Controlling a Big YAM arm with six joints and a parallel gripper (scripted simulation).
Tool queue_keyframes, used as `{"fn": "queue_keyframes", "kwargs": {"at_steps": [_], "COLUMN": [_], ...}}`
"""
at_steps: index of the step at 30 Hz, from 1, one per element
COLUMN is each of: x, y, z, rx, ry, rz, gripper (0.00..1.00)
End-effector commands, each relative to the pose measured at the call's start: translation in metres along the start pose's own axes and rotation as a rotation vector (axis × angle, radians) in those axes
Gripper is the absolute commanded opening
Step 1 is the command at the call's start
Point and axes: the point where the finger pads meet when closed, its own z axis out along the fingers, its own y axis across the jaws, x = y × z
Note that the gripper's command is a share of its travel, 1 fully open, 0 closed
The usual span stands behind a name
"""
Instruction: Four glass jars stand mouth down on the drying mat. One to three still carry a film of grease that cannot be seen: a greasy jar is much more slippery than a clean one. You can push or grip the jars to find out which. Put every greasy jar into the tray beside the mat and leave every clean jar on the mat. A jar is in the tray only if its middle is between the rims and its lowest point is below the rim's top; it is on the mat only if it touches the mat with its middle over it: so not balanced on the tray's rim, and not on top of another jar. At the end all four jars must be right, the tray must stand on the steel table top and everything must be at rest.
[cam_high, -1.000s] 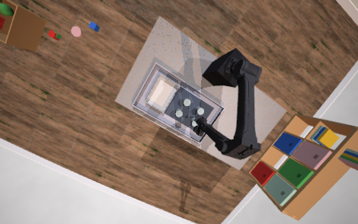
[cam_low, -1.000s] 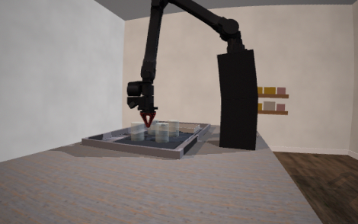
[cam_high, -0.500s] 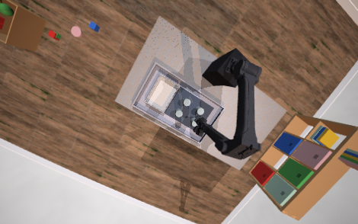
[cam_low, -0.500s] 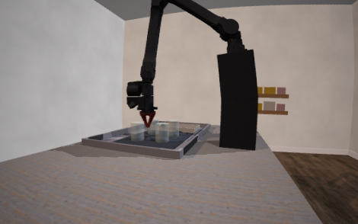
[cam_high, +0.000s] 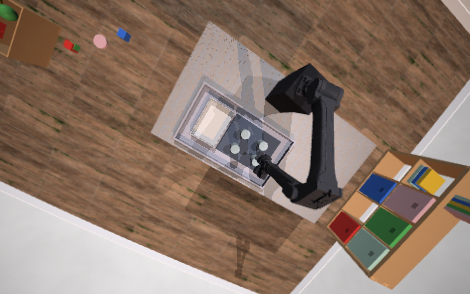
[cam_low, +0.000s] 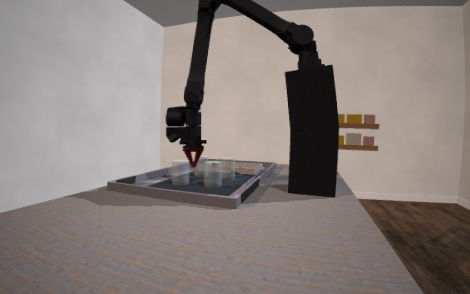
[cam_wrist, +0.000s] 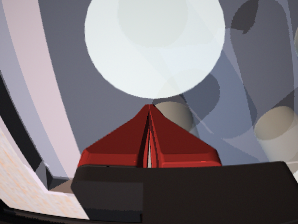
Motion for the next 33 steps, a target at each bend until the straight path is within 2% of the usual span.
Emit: {"fn": "queue_keyframes", "kwargs": {"at_steps": [1,33], "x": [-0.0114,-0.0151], "y": [-0.0017,-0.0018], "z": [-0.0041,-0.0042], "rx": [0.001,0.001], "ry": [-0.015,-0.015], "rz": [0.010,0.010], "gripper": [0.00,0.00]}}
